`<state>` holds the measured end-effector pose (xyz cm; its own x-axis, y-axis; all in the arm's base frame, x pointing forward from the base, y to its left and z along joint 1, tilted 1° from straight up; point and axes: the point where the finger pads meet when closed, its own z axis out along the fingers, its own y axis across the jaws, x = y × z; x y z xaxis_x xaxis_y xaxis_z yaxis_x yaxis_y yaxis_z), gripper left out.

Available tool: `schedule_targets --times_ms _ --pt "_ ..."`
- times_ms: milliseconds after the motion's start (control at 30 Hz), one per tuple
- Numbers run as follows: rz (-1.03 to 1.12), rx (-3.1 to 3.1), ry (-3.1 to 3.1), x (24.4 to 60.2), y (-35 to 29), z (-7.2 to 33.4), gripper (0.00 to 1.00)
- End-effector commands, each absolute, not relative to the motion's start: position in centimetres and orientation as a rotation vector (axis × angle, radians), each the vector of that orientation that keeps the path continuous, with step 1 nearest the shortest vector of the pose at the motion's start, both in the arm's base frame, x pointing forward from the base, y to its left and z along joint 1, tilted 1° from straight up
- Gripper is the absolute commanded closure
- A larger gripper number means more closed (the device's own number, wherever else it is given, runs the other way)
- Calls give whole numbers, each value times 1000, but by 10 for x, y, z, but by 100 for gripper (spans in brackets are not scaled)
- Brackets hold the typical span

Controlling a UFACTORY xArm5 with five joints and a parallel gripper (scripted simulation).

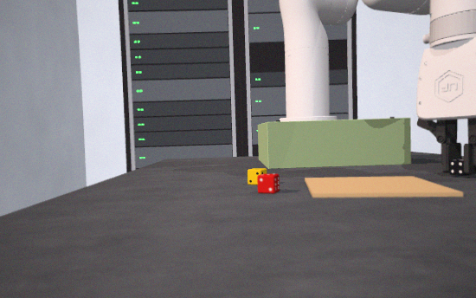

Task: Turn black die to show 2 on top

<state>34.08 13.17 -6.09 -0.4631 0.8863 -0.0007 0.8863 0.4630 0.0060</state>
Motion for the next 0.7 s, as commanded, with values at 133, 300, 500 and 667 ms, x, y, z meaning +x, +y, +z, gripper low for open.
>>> schedule_targets --times_ms 133,300,500,667 --pt "13 1624 2682 342 132 -16 85" --pt "13 1624 2682 342 132 14 85" --pt "13 1624 2682 342 132 34 85" --pt "13 1624 2682 342 132 36 85"
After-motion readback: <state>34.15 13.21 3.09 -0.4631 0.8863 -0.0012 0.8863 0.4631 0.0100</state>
